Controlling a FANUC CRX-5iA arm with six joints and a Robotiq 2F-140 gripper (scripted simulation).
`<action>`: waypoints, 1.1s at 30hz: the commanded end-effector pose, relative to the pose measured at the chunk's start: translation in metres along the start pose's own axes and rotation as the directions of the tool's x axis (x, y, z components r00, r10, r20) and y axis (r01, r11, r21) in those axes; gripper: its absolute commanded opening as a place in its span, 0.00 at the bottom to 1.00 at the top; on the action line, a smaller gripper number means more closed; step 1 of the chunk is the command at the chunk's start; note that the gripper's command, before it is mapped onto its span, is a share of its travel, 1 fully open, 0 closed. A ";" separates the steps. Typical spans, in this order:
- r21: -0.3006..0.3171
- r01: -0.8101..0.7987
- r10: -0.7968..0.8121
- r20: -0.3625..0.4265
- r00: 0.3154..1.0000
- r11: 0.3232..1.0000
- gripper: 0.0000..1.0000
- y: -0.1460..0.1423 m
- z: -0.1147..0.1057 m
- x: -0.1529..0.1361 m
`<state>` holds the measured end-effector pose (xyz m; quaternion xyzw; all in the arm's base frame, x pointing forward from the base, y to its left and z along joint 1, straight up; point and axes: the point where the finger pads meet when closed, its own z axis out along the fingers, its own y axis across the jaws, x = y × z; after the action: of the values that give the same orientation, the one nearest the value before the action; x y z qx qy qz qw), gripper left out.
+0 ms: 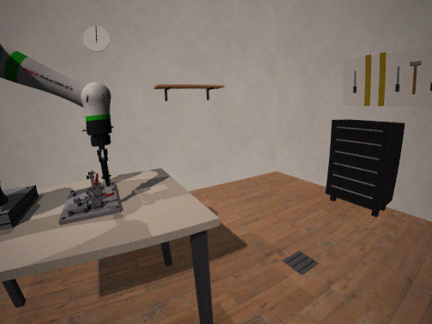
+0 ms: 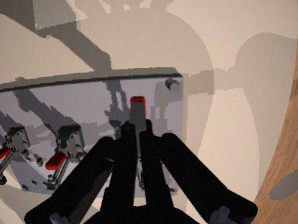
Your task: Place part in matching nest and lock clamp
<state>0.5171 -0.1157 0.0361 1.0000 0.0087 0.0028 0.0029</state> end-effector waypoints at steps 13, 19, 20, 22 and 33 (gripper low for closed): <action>0.000 0.000 0.000 0.000 1.000 1.000 0.00 0.000 0.002 0.000; 0.000 0.000 0.000 0.000 1.000 1.000 0.00 0.000 0.002 0.000; 0.000 0.000 0.000 0.000 1.000 1.000 0.00 0.000 0.002 0.000; 0.000 0.000 0.000 0.000 1.000 1.000 0.00 0.000 0.002 0.000; 0.000 0.000 0.000 0.000 1.000 1.000 0.00 0.000 0.004 0.000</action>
<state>0.5175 -0.1158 0.0330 1.0000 0.0088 0.0033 0.0029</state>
